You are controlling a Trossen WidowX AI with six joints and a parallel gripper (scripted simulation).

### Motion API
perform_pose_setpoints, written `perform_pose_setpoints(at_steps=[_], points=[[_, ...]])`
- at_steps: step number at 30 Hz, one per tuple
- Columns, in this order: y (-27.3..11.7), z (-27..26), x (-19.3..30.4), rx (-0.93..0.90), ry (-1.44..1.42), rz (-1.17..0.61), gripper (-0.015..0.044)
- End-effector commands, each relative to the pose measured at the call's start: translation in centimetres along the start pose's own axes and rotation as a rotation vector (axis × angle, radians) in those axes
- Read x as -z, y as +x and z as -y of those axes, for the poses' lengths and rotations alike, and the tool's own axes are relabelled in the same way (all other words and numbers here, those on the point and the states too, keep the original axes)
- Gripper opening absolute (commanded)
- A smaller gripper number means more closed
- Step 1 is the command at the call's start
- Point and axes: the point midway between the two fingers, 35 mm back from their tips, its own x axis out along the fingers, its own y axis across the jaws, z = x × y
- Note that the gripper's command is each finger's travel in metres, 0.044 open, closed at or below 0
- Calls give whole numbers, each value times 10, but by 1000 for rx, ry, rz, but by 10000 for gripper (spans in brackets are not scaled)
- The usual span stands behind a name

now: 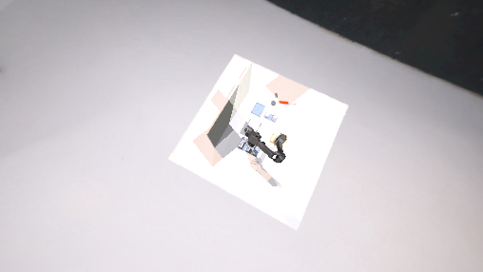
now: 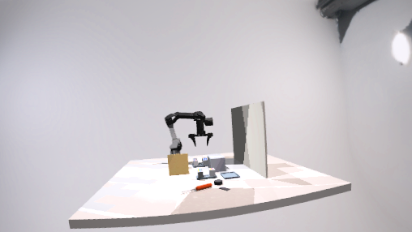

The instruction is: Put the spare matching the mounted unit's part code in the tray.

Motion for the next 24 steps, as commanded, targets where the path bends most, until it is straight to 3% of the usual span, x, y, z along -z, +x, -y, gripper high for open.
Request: perform_pose_setpoints(at_steps=[1,9,15,24], points=[[18,-40,5,-6,-263,11,440],[21,-47,6,-7,-313,12,440],[51,-51,6,-6,-313,11,300],[62,-53,5,-6,-313,14,300]])
